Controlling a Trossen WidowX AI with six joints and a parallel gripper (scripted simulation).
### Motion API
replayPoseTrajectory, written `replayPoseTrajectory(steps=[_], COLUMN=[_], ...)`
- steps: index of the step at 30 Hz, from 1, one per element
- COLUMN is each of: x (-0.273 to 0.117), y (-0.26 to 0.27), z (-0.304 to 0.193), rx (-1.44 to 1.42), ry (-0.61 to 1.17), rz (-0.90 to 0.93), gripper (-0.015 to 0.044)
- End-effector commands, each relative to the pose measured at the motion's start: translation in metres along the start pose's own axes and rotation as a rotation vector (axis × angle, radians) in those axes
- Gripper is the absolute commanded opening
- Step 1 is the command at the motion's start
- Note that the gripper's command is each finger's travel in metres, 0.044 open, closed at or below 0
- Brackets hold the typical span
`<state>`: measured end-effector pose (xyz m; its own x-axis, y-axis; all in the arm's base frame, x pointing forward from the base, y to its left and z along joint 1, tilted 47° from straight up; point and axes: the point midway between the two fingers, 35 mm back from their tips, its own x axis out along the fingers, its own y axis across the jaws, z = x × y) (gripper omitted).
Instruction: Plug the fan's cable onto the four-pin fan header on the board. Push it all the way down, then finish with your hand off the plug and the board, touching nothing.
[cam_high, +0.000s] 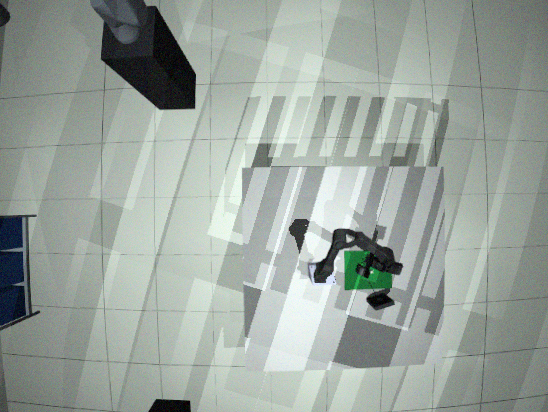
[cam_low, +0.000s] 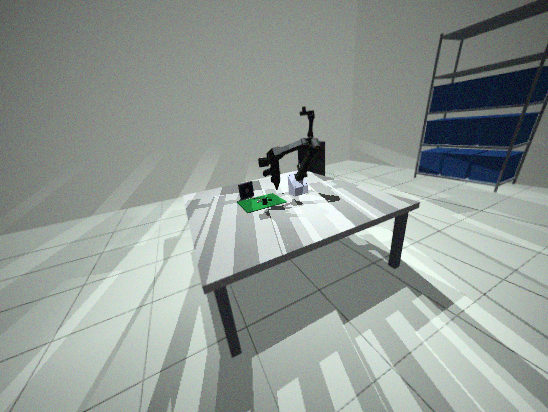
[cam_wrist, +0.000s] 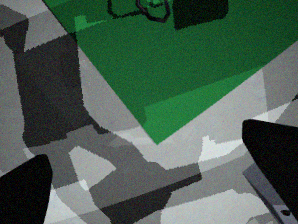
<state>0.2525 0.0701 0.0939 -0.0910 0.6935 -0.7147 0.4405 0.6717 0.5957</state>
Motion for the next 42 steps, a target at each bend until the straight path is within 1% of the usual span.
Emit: replayPoseTrajectory(steps=[1, 8, 11, 14, 17, 20, 21, 29, 42], x=[-0.010, -0.040, -0.042, -0.027, 0.005, 0.047, 0.055, 0.062, 0.083], y=[-0.001, -0.019, -0.022, -0.021, -0.019, -0.017, -0.016, -0.016, -0.015], z=[0.023, 0.097, 0.104, 0.106, 0.108, 0.105, 0.104, 0.104, 0.105], rx=[0.021, 0.097, 0.104, 0.104, 0.104, 0.104, 0.103, 0.103, 0.103], ry=[-0.004, -0.002, -0.001, -0.003, -0.005, -0.002, 0.000, 0.000, 0.000], rz=[0.005, 0.040, 0.043, 0.042, 0.042, 0.046, 0.047, 0.047, 0.047], gripper=[0.0440, 0.0440, 0.0440, 0.0440, 0.0440, 0.0440, 0.0440, 0.0440, 0.0440])
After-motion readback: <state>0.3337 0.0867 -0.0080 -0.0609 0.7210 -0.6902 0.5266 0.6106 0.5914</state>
